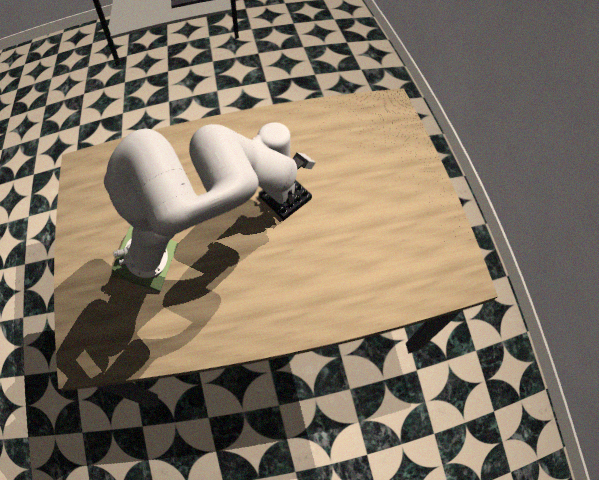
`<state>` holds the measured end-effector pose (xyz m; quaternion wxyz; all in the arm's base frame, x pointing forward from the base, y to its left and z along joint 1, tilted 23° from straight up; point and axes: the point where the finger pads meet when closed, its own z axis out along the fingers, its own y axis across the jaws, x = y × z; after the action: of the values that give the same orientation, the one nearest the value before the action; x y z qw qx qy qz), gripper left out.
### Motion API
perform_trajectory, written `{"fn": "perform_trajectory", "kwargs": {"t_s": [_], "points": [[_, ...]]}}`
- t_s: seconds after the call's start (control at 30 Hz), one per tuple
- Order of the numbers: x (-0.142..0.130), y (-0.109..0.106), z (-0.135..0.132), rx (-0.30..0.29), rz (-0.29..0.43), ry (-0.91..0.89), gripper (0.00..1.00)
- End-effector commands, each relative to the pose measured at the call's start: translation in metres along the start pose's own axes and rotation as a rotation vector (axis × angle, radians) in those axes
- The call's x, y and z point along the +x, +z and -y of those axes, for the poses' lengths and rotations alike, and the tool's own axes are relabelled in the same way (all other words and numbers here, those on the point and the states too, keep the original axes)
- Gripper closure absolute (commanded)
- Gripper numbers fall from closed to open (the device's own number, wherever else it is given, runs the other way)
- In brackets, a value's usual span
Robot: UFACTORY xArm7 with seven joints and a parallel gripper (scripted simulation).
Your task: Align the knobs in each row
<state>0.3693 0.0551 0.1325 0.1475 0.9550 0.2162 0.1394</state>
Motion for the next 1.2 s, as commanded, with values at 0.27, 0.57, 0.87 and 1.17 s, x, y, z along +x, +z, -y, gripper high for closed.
{"fn": "perform_trajectory", "kwargs": {"t_s": [0.27, 0.57, 0.87, 1.17], "points": [[0.0013, -0.0009, -0.0002, -0.002, -0.004, 0.074, 0.92], [0.0013, -0.0009, -0.0002, -0.002, -0.004, 0.090, 0.92], [0.0013, -0.0009, -0.0002, -0.002, -0.004, 0.091, 0.92], [0.0013, -0.0009, -0.0002, -0.002, -0.004, 0.091, 0.81]]}}
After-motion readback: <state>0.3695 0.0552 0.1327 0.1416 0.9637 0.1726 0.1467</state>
